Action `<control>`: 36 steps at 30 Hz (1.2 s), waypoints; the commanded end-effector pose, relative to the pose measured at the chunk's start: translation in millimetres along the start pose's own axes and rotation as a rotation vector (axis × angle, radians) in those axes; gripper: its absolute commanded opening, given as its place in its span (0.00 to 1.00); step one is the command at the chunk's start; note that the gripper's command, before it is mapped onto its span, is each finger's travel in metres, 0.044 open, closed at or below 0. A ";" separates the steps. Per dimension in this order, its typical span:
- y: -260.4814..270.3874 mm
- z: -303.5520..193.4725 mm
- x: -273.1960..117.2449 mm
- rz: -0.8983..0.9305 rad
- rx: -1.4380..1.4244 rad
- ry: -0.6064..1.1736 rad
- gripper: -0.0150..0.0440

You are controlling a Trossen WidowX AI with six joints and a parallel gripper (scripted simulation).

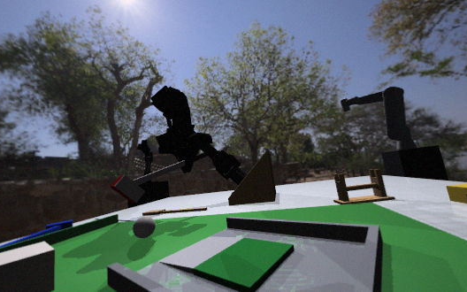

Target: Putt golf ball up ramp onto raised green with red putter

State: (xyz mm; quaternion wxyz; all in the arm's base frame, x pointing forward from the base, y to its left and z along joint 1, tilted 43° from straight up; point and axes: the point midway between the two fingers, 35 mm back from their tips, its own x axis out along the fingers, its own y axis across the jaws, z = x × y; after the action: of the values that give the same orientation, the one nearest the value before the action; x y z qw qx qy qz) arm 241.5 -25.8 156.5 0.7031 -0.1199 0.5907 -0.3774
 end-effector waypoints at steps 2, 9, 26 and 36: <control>-10.8 -0.8 -0.4 -0.011 0.062 -0.011 0.25; -10.5 -0.2 12.3 -0.010 0.063 -0.012 0.25; -11.3 -0.2 50.6 -0.011 0.063 -0.013 0.25; -11.9 -0.4 66.9 -0.012 0.064 -0.014 0.25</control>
State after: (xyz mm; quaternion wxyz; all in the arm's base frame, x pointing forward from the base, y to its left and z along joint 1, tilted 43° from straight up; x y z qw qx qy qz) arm 237.6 -75.2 115.1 0.7062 -0.1010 0.5765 -0.3984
